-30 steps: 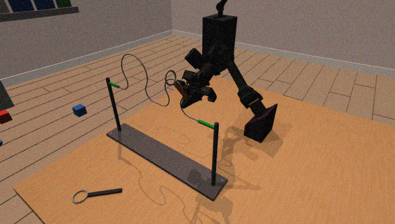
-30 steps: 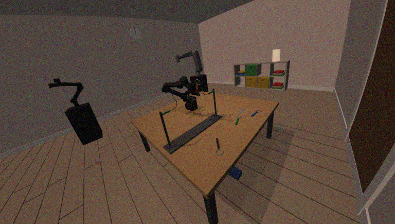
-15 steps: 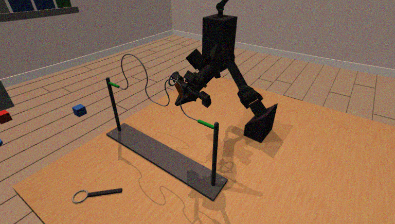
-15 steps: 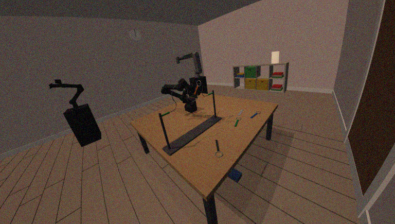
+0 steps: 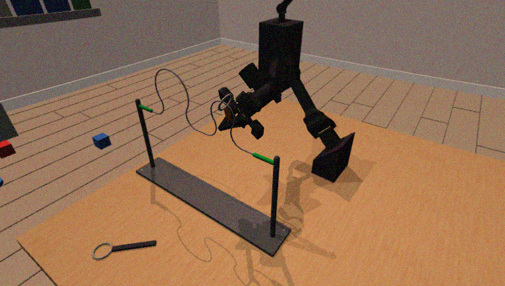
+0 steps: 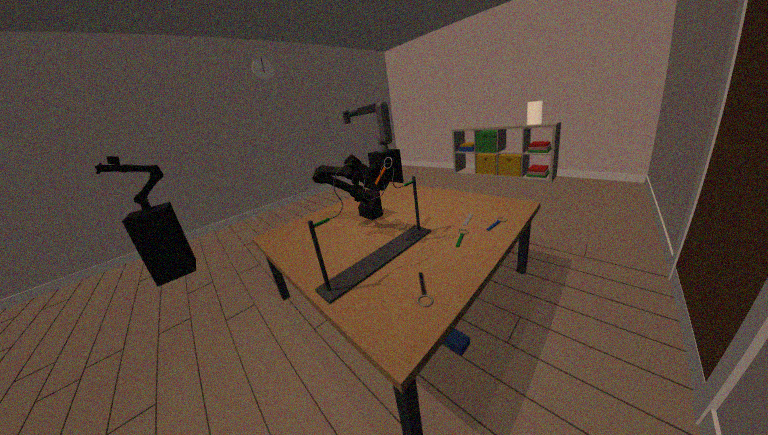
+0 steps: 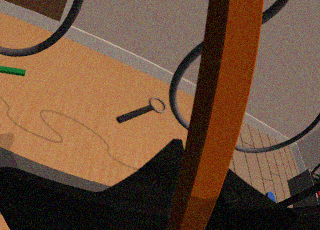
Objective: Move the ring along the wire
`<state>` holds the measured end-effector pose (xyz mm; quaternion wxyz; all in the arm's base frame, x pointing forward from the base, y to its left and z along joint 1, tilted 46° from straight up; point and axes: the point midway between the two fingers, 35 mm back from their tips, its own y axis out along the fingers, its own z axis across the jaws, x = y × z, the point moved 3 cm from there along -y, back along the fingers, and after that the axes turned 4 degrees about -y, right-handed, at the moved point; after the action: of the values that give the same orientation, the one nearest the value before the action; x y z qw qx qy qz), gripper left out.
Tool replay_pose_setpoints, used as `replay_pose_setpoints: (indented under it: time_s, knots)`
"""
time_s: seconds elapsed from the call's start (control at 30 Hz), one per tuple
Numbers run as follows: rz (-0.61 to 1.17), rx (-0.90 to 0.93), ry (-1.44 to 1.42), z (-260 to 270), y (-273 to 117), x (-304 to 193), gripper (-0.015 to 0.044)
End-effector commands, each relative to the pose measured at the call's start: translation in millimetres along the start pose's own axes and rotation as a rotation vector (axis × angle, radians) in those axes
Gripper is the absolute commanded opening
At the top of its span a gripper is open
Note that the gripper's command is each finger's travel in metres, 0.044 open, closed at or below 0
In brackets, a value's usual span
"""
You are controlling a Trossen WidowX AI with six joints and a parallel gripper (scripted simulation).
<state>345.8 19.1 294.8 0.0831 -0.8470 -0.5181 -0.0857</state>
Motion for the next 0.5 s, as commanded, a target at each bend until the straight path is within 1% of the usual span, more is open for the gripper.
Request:
replay_pose_setpoints:
  time_s: [0.0,0.47]
  knots:
    - [0.002,-0.028,-0.07,0.0,0.2,-2.7,-0.015]
    - [-0.009,-0.089,-0.177,-6.9,0.9,-2.9,-0.015]
